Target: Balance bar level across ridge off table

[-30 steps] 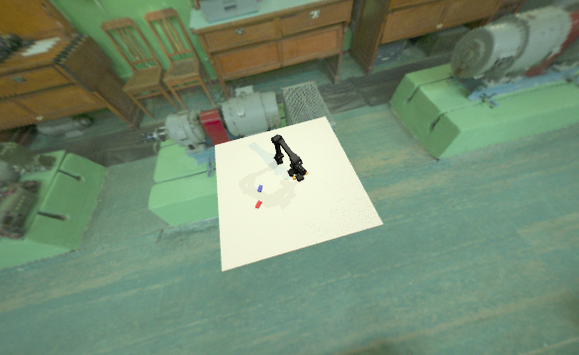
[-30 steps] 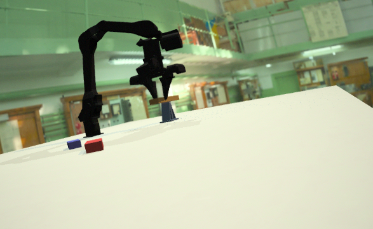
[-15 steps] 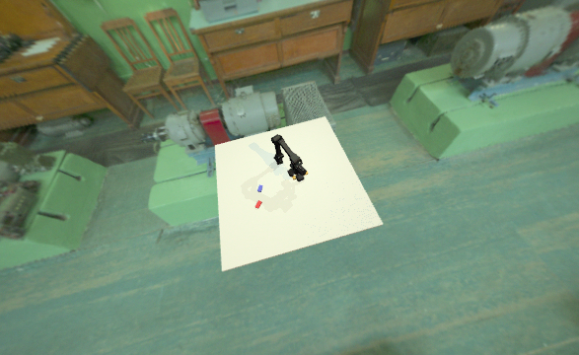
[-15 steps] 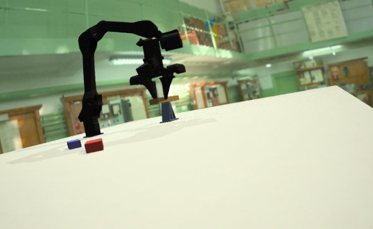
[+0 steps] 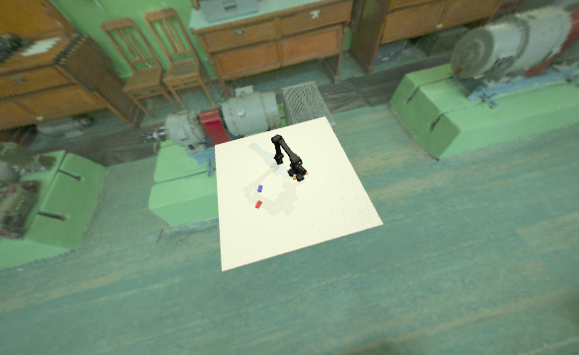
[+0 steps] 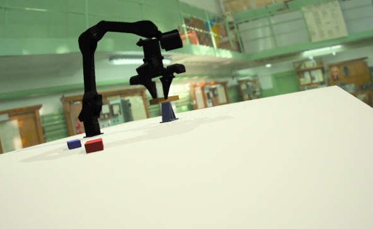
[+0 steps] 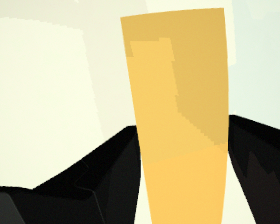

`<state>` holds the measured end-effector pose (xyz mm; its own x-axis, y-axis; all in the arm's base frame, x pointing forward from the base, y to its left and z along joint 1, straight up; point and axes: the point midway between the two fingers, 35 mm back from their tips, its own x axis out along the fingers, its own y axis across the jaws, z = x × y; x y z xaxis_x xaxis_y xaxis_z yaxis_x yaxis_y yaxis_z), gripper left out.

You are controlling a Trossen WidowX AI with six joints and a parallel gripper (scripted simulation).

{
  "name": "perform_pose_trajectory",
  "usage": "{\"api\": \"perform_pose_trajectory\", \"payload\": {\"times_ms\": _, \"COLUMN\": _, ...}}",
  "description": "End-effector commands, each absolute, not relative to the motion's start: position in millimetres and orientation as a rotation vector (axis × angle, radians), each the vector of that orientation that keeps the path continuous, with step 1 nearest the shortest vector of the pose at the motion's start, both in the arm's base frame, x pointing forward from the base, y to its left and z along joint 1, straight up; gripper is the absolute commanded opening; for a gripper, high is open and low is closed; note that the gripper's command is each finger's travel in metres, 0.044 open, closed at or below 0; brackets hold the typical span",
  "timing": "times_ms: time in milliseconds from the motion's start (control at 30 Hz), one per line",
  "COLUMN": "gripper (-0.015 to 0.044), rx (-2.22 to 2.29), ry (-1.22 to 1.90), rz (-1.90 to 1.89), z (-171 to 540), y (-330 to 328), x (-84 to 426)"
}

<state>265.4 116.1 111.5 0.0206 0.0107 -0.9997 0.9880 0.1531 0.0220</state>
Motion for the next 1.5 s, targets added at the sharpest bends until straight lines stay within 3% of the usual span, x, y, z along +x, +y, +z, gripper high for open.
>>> {"api": "perform_pose_trajectory", "payload": {"times_ms": 0, "gripper": 0.0171, "rx": 1.112, "ry": 1.269, "rz": -1.076, "z": 111, "y": 116, "x": 265}}
{"api": "perform_pose_trajectory", "payload": {"times_ms": 767, "gripper": 0.0185, "rx": 1.112, "ry": 1.269, "rz": -1.076, "z": 111, "y": 116, "x": 265}}
{"api": "perform_pose_trajectory", "payload": {"times_ms": 1100, "gripper": 0.044, "rx": 1.112, "ry": 1.269, "rz": -1.076, "z": 111, "y": 116, "x": 265}}
{"api": "perform_pose_trajectory", "payload": {"times_ms": 1233, "gripper": 0.044, "rx": 1.112, "ry": 1.269, "rz": -1.075, "z": 119, "y": 117, "x": 266}}
{"api": "perform_pose_trajectory", "payload": {"times_ms": 1467, "gripper": 0.044, "rx": 1.112, "ry": 1.269, "rz": -1.075, "z": 196, "y": 116, "x": 266}}
